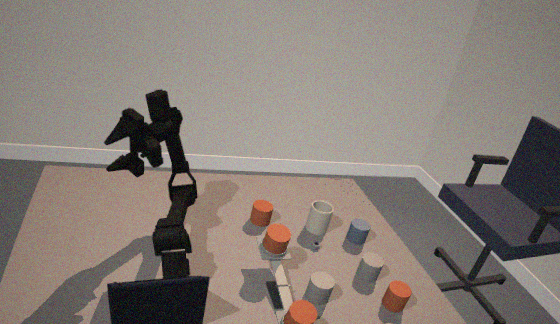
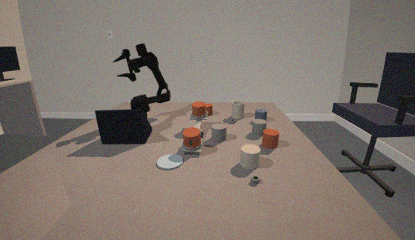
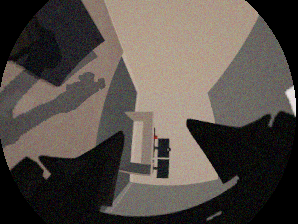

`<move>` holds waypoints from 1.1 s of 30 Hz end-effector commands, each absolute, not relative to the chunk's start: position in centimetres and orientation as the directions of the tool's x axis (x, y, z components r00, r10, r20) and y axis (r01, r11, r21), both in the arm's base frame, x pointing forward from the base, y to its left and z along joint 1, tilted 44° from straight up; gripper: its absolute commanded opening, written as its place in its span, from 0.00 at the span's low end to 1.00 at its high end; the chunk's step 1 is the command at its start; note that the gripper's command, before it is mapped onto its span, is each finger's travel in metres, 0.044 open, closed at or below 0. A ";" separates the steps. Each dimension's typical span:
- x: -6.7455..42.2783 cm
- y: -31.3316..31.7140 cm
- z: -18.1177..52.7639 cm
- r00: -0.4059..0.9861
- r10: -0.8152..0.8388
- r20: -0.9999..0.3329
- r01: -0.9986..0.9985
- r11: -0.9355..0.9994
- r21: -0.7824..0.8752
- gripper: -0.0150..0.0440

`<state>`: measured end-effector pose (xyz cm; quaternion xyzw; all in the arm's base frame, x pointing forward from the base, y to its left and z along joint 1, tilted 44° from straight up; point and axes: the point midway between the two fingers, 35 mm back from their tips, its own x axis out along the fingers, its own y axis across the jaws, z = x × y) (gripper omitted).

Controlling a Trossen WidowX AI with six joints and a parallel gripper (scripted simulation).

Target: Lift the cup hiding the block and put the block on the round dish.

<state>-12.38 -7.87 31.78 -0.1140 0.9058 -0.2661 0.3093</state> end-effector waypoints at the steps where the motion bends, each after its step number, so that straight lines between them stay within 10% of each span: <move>1: -12.3 -8.0 31.7 -0.779 -0.374 -0.503 -0.043 0.832 -0.553 0.98; 33: 1.7 -19.8 18.9 0.032 -0.311 -0.950 0.021 0.950 -0.311 1.00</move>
